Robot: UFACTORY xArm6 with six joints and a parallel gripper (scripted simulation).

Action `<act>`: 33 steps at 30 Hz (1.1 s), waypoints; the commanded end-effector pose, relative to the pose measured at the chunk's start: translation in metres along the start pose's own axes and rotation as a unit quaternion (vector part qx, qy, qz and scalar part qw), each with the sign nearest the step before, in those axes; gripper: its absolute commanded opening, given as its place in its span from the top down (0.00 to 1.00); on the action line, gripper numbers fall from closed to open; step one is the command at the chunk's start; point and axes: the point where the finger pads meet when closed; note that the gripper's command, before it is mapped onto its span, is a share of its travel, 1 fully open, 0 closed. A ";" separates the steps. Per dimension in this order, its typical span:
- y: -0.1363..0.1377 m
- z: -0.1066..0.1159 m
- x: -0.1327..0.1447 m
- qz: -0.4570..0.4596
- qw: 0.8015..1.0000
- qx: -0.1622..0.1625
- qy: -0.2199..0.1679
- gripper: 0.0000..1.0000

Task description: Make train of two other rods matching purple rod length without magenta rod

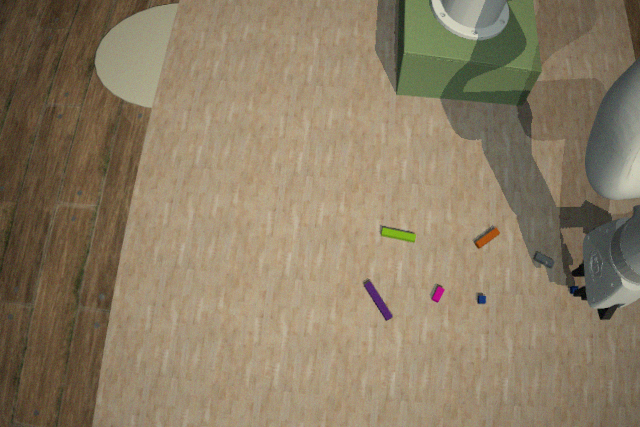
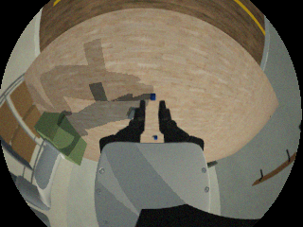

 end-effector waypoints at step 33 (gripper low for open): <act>0.002 -0.020 -0.001 0.000 1.000 0.002 0.001 0.76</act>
Point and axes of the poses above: the point where the finger pads meet when closed, its own z axis back along the fingers, its own y axis across the jaws, x = y × z, and after that the axes turned 1 degree about -z, right-handed
